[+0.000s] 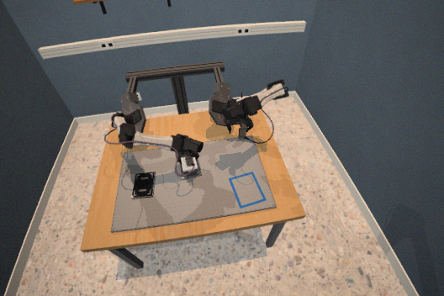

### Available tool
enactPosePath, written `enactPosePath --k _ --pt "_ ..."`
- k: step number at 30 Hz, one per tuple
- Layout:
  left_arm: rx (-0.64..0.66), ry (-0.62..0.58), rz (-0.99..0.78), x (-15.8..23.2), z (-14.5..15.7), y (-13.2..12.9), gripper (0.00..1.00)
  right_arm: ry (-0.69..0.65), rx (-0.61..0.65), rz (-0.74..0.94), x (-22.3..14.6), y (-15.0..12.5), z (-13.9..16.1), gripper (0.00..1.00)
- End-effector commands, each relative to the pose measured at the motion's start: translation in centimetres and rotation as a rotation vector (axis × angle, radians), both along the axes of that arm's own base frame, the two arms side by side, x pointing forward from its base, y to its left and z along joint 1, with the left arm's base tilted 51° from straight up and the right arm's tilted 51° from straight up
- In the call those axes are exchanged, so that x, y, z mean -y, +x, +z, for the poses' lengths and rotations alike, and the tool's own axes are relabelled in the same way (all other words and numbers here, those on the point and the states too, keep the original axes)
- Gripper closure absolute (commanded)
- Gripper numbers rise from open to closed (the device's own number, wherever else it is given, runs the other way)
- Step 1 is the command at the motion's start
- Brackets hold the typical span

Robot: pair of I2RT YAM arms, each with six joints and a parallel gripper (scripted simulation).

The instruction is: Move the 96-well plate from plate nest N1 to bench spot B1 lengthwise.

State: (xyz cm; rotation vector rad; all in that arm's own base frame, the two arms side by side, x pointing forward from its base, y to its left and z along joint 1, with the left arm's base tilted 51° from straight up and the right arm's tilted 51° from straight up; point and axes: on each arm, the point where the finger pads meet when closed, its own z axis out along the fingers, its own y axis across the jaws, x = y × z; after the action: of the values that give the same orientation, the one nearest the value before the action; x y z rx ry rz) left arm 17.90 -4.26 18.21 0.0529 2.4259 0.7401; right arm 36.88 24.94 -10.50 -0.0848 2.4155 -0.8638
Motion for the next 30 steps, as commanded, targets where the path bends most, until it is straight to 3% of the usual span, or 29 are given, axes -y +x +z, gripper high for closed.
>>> enactPosePath --k 1,14,15,19,30 --pt "0.017 0.052 0.048 0.1 0.8 0.0 0.0 -0.017 -0.002 -0.011 1.4 0.8 -1.2 1.0" --pt "0.017 0.052 0.048 0.1 0.8 0.0 0.0 -0.016 -0.003 -0.012 2.4 1.7 -2.4 1.0" --pt "0.017 0.052 0.048 0.1 0.8 0.0 0.0 0.006 0.015 0.013 1.0 1.7 -1.4 1.0" --pt "0.017 0.052 0.048 0.1 0.8 0.0 0.0 -0.015 -0.004 -0.012 2.8 2.1 -2.8 1.0" --pt "0.017 0.052 0.048 0.1 0.8 0.0 0.0 0.012 0.011 0.013 1.0 1.8 -1.7 1.0"
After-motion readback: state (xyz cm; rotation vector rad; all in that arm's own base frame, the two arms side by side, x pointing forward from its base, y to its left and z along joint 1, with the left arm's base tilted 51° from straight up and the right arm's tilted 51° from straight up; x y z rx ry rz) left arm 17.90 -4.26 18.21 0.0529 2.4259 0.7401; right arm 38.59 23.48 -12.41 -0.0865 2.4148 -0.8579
